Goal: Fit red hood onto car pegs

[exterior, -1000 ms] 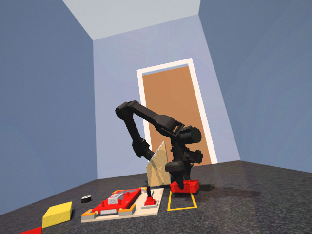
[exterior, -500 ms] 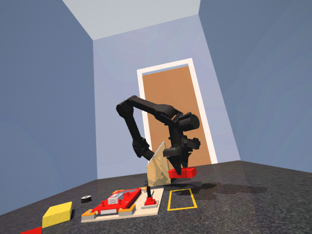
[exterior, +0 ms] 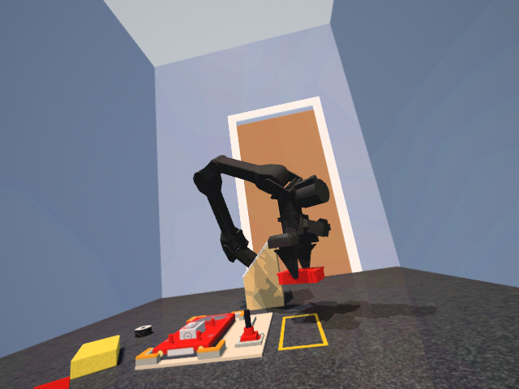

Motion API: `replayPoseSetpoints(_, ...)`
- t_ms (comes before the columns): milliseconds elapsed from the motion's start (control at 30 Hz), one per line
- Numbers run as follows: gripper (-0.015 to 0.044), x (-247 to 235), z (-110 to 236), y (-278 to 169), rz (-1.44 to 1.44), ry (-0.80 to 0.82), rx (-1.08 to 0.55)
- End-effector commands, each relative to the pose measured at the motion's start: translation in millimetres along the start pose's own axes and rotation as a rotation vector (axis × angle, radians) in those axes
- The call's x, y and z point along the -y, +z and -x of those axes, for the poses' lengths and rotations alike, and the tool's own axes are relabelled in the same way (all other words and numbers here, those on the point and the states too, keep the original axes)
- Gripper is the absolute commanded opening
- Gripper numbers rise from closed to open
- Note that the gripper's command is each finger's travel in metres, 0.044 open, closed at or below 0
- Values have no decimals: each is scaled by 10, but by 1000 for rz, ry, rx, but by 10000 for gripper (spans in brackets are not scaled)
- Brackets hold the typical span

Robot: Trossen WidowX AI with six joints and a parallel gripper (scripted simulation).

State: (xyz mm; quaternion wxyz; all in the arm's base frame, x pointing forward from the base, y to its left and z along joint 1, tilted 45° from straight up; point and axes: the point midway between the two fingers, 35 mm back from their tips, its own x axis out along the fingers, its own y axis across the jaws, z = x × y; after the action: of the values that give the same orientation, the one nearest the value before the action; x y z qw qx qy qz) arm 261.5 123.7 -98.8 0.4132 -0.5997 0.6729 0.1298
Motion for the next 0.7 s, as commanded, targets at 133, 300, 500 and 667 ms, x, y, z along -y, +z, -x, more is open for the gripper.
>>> replayPoseSetpoints(133, 0, 319, 28, -181, -176, 16, 22)
replayPoseSetpoints(300, 0, 571, 57, -346, -310, 19, 31)
replayPoseSetpoints(500, 0, 865, 85, -584, -474, 19, 37)
replayPoseSetpoints(667, 0, 1098, 99, -803, -612, 16, 38)
